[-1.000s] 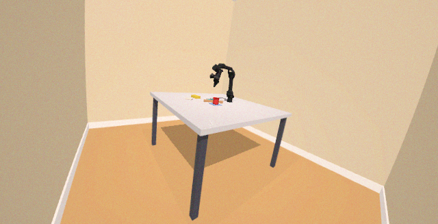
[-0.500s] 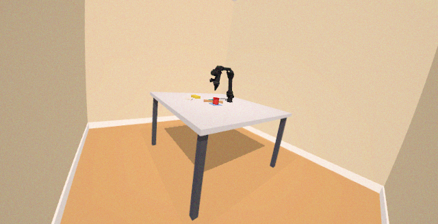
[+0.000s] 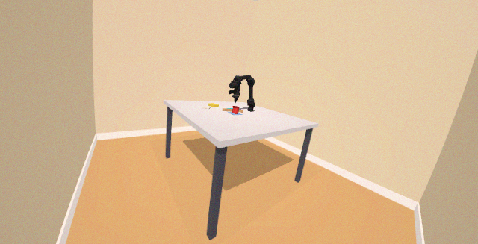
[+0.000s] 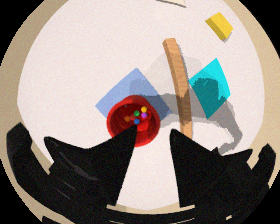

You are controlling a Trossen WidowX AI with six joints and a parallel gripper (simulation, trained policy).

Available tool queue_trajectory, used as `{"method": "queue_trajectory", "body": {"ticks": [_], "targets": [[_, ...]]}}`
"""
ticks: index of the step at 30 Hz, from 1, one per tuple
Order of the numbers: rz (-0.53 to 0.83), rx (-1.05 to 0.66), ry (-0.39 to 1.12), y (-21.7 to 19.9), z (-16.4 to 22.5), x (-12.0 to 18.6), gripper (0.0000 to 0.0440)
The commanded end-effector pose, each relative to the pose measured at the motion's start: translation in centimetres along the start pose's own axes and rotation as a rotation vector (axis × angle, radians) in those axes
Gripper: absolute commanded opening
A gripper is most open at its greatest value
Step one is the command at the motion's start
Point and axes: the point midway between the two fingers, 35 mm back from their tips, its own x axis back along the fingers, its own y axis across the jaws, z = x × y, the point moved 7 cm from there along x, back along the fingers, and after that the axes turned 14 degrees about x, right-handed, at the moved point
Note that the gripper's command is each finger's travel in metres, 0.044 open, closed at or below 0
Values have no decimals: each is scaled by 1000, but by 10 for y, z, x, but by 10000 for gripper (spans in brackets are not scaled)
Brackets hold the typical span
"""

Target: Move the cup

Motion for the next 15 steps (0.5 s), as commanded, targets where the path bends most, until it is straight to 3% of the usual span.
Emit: {"method": "queue_trajectory", "body": {"ticks": [1,15], "targets": [[33,-6,18,2,1,-14,170],[89,20,56,6,5,-60,180]]}}
